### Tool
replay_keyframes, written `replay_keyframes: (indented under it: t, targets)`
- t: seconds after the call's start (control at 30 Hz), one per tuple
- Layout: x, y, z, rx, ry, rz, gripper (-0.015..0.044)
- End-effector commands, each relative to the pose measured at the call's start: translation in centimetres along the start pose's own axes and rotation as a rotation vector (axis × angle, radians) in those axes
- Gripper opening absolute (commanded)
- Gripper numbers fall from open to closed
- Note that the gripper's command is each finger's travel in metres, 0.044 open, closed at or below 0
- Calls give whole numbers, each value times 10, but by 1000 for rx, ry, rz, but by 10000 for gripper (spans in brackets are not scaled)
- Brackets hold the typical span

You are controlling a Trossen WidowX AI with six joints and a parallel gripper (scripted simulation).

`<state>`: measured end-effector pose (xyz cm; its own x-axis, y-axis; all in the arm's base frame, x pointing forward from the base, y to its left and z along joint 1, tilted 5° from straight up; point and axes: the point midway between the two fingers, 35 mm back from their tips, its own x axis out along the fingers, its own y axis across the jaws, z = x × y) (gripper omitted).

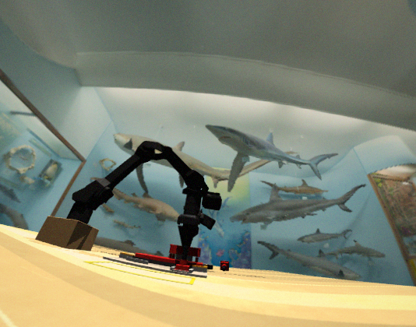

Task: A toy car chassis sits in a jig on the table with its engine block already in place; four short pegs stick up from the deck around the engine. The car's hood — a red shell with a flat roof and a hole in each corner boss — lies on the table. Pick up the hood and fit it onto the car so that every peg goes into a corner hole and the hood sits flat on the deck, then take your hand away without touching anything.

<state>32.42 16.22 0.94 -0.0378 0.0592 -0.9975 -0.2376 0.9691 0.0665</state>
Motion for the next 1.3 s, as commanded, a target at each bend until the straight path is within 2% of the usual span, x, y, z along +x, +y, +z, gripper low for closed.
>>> replay_keyframes:
  t: [0.0, 0.93, 1.27]
  targets:
    - [4, 0, -1, 4, 4, 2, 0]
    - [12, 0, 0, 0, 2, 2, 0]
    - [13, 0, 0, 0, 3, 2, 263]
